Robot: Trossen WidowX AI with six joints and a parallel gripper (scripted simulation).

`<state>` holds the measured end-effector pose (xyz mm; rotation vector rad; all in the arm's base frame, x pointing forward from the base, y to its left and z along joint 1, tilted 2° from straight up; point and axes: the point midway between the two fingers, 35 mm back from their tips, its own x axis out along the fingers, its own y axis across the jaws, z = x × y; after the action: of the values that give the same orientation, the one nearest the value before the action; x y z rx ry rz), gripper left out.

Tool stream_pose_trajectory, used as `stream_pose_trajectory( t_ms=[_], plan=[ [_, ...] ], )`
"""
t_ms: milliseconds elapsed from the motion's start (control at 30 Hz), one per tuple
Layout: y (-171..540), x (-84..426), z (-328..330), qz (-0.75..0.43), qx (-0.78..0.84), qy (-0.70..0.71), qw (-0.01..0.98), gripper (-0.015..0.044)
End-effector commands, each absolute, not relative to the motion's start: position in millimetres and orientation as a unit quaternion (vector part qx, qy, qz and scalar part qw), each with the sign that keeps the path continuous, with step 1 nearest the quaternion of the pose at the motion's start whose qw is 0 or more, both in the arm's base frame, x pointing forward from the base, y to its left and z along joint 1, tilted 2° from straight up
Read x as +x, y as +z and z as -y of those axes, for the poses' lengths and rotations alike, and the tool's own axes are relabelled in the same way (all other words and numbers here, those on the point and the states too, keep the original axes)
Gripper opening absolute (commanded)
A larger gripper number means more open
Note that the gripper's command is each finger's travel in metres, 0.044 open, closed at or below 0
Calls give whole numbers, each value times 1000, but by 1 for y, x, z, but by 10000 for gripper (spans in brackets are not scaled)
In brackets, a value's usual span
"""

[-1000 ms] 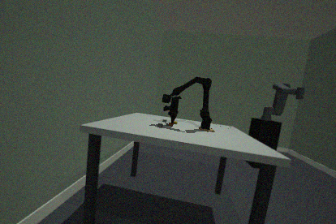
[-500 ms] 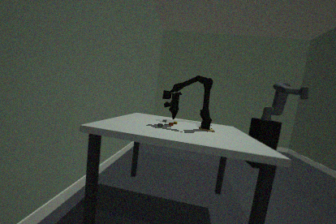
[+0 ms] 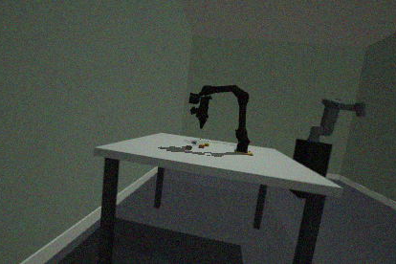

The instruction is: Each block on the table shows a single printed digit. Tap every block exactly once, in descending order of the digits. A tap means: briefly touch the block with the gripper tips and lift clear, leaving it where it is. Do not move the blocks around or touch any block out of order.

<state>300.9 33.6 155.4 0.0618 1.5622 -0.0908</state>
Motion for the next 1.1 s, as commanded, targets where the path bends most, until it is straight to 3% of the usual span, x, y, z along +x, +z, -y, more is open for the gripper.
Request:
stream_pose_trajectory(
  t_ms=[0,233,400,600,1067],
  plan=[
    [158,332,-66,-703,28,-38,709,20],
    [152,369,-123,-703,29,-36,710,20],
    [143,371,-123,-702,29,-36,710,20],
    [73,371,-122,-702,29,-36,710,20],
    [57,371,-122,-702,29,-36,710,20]
  ],
)
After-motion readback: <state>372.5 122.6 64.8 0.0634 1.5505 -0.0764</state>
